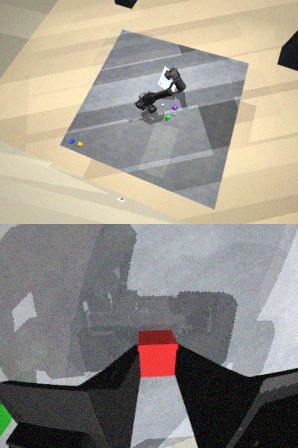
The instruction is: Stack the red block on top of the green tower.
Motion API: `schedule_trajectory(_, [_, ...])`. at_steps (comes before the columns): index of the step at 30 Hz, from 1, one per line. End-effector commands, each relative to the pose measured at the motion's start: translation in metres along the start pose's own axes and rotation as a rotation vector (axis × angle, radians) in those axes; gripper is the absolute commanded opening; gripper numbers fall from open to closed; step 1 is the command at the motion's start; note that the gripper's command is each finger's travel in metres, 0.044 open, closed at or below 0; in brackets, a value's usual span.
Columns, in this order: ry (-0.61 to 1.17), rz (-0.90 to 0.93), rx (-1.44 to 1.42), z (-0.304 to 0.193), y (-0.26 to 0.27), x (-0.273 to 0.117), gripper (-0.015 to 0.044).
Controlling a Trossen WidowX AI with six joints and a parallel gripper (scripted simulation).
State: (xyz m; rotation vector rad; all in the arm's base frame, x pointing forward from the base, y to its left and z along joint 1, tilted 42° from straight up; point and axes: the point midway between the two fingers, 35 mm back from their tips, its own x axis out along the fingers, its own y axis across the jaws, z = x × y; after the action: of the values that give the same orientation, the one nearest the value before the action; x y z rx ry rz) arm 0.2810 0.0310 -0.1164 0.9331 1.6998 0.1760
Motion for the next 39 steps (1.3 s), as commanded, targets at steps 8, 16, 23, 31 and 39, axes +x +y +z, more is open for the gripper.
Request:
schedule_trajectory(8, [0.0, 0.003, 0.003, 0.0, 0.0, -0.01, 0.0])
schedule_trajectory(16, [-0.001, 0.001, 0.003, 0.001, 0.0, -0.049, 0.0])
schedule_trajectory(23, [-0.002, 0.0, 0.003, 0.001, -0.001, -0.082, 0.0])
schedule_trajectory(31, [-0.003, -0.001, 0.003, 0.001, -0.001, -0.117, 0.0])
schedule_trajectory(39, [-0.003, -0.001, 0.003, 0.001, -0.001, -0.118, 0.0])
